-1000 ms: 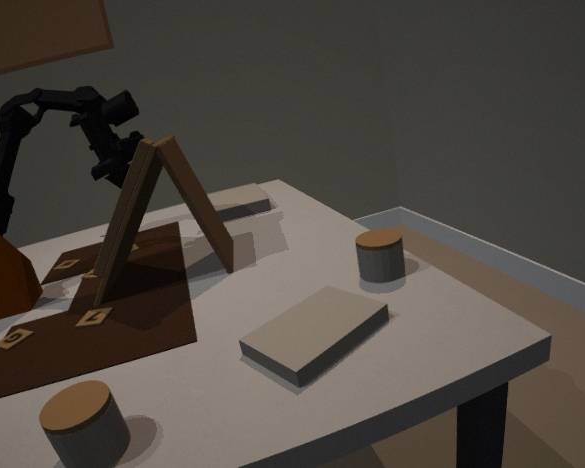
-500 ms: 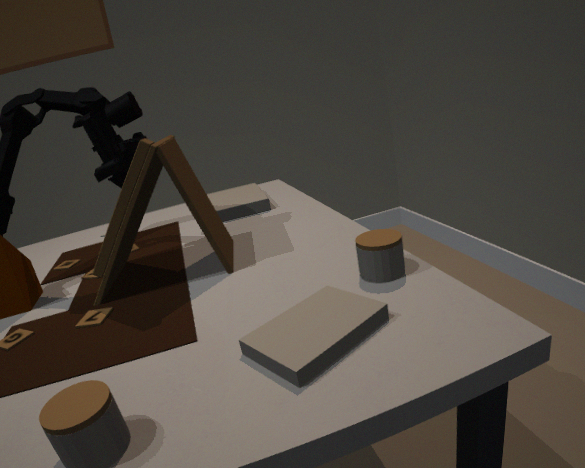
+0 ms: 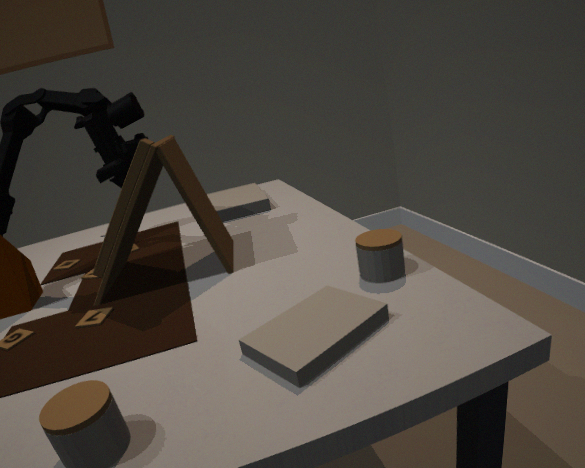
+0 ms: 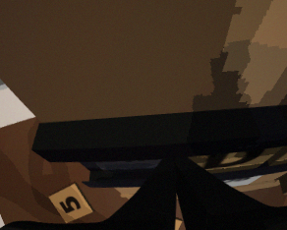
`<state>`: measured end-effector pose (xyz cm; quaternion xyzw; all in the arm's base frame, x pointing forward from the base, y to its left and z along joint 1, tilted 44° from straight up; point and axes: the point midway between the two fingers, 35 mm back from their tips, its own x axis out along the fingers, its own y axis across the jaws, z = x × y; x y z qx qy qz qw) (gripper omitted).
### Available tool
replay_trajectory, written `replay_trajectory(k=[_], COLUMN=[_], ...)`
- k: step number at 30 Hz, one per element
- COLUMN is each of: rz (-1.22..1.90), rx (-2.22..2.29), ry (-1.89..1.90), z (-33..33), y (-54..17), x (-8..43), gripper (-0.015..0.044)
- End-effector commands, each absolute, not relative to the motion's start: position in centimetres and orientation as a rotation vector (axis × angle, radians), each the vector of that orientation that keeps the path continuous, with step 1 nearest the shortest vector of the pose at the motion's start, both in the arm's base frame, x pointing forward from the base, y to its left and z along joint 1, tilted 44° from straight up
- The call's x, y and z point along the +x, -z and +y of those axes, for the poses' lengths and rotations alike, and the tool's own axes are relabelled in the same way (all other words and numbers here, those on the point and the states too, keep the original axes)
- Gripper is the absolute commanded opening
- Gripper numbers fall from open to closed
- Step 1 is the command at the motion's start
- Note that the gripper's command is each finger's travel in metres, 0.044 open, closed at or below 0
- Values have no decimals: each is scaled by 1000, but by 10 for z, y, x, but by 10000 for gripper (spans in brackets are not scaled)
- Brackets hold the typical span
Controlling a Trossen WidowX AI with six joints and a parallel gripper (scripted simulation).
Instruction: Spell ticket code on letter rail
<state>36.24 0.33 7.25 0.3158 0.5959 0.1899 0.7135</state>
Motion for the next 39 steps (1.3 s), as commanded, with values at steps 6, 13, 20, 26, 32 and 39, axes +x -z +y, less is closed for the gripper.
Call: replay_trajectory(k=[6, 13, 20, 26, 32, 39], rz=[1320, 1320, 1320, 1320, 1320, 1320], rx=[703, 703, 703, 703, 703, 703], ry=[-421, -421, -421, -421, -421, -421], z=[1, -1, -2, -4, -5, -7], y=[-71, -69, -67, -66, -65, -63], x=[361, 361, 361, 361, 361, 361], gripper=[0, 0, 0, 0, 0, 0])
